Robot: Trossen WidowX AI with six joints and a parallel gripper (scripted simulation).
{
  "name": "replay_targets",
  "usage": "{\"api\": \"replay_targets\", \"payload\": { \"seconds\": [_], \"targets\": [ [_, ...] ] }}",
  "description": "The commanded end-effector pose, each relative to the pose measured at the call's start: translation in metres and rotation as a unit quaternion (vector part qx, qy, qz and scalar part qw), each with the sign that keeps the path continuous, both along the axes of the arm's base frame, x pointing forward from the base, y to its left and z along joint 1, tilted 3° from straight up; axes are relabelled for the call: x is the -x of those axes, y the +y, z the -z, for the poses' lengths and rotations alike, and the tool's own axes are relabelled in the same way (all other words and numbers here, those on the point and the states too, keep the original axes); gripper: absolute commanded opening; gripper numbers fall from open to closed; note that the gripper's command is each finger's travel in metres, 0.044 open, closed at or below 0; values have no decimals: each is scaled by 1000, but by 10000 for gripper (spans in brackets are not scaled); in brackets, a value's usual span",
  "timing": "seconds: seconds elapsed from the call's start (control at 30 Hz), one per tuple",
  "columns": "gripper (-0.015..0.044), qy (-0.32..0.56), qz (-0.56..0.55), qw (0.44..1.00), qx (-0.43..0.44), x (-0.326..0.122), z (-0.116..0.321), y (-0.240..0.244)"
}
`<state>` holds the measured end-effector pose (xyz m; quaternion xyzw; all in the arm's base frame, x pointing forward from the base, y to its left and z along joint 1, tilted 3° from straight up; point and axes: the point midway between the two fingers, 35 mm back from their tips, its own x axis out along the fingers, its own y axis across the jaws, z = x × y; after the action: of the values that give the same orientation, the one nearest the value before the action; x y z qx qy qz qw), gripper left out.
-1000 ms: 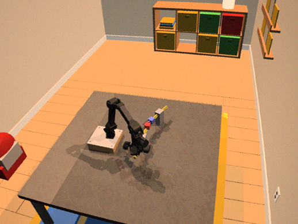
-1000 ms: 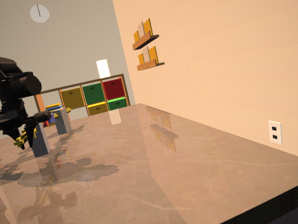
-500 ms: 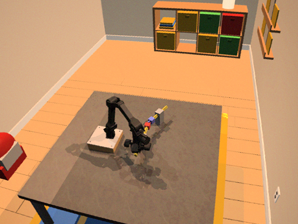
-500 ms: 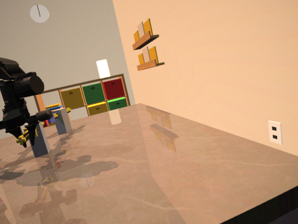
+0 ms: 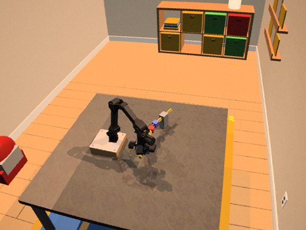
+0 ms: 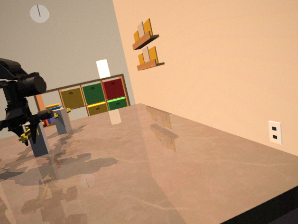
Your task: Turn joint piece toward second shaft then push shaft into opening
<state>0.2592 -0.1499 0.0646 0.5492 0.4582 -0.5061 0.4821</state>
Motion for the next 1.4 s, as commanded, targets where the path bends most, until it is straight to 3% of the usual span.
{"api": "replay_targets", "payload": {
  "seconds": [0.0, 0.7, 0.8, 0.97, 1.37],
  "targets": [
    [0, -2, 0, 1000, 0, -1, -1, 7],
    [0, -1, 1, 1000, 0, -2, 0, 14],
    [67, -1, 1, 1000, 0, -2, 0, 14],
    [67, -1, 1, 1000, 0, -2, 0, 14],
    [382, -1, 1, 1000, 0, -2, 0, 14]
  ]
}}
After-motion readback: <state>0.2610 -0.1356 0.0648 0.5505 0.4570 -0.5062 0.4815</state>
